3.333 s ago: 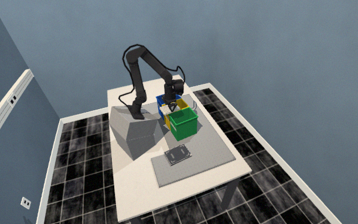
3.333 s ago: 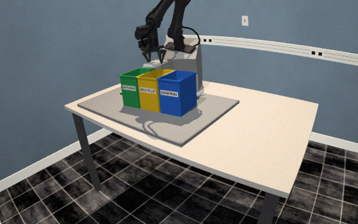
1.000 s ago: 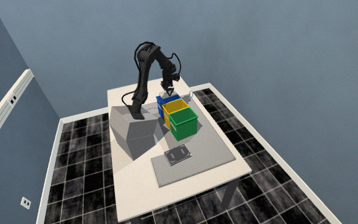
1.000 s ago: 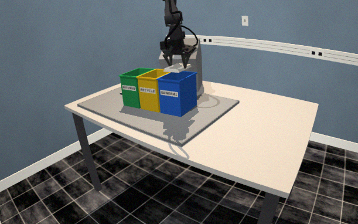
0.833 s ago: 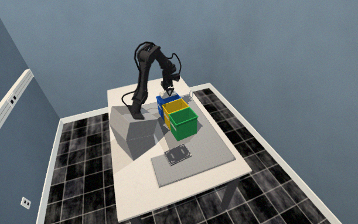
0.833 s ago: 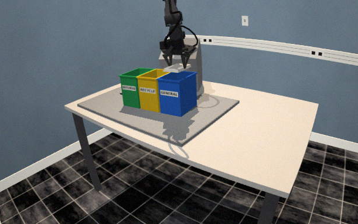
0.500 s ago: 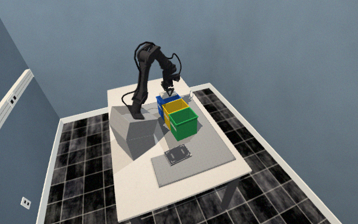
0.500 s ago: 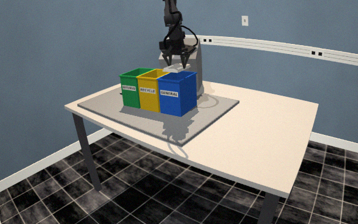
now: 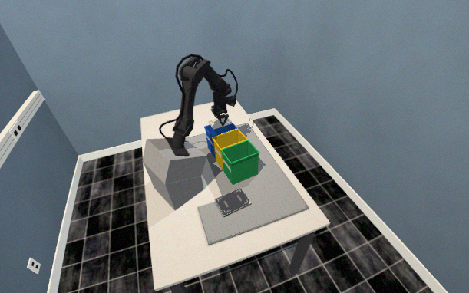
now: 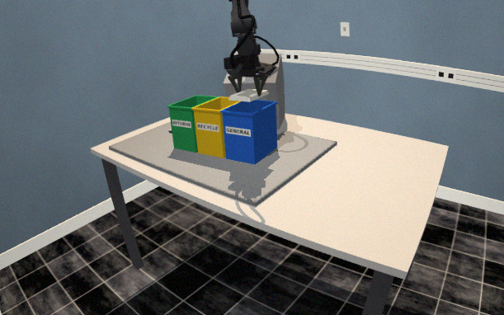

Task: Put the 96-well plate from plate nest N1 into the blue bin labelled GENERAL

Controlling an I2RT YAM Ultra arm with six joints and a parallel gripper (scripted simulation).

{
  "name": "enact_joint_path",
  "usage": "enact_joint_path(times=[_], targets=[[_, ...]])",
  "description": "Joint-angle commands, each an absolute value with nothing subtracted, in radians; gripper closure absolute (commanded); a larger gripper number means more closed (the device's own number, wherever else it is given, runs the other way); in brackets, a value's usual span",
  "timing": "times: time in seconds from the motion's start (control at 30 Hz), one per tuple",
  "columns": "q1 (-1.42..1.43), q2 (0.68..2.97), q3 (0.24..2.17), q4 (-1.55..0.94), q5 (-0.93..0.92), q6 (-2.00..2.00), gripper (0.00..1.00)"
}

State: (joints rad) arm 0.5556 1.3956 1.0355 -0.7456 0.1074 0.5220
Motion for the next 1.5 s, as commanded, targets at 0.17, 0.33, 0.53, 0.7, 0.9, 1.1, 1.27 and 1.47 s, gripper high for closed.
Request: enact_joint_path(times=[0.17,0.33,0.53,0.7,0.9,1.1,1.27,1.47], targets=[[0.564,1.384,1.043,-0.743,0.113,0.524,1.0],[0.565,1.383,1.042,-0.742,0.114,0.525,1.0],[0.566,1.383,1.041,-0.742,0.114,0.526,1.0],[0.567,1.382,1.04,-0.742,0.115,0.526,1.0],[0.568,1.381,1.039,-0.741,0.115,0.527,1.0],[0.568,1.38,1.037,-0.741,0.115,0.528,1.0],[0.578,1.358,1.019,-0.73,0.123,0.534,1.0],[0.569,1.376,1.035,-0.717,0.125,0.529,1.0]])
